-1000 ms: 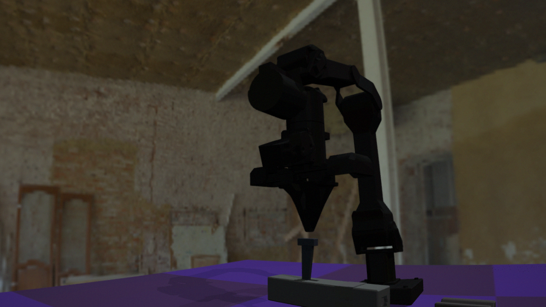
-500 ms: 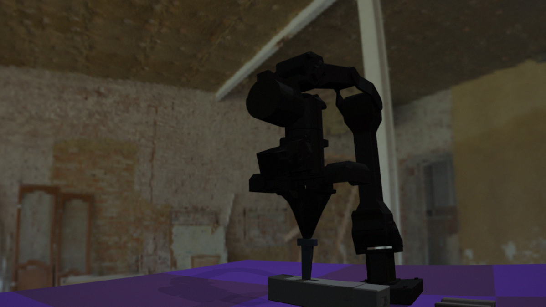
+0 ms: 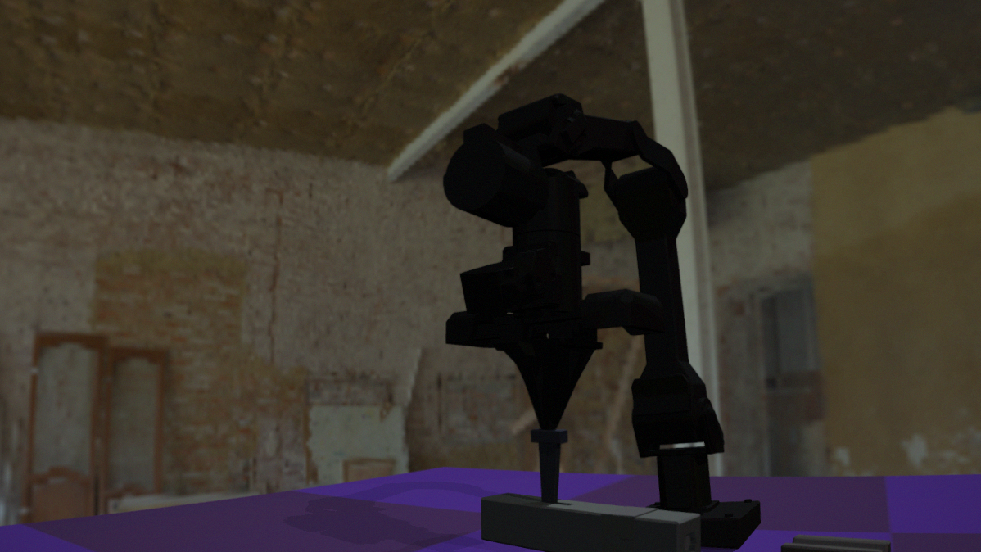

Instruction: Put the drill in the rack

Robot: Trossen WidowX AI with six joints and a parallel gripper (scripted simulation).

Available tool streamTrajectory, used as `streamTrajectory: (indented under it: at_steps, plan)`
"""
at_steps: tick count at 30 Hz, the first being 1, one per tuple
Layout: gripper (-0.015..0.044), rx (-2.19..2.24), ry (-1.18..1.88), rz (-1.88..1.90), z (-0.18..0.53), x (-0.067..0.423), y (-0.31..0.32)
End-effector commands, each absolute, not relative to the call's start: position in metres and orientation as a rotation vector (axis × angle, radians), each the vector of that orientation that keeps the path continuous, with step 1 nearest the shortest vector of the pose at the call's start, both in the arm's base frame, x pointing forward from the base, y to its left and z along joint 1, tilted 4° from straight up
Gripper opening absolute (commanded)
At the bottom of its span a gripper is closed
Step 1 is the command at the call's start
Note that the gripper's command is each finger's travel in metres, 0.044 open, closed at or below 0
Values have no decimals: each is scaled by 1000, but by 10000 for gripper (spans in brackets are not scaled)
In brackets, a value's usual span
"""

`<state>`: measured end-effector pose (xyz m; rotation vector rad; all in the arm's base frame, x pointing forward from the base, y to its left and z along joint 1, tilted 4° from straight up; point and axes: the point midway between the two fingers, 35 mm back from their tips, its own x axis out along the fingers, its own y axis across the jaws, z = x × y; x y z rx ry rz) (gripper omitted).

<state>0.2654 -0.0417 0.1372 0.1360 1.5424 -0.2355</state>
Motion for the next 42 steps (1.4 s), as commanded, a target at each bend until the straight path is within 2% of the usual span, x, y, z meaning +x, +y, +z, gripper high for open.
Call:
streamTrajectory:
  at_steps: [1,42]
  plan:
    - [0,139,1565,-236,129,263,-41]
    - [0,139,1566,-236,114,257,-40]
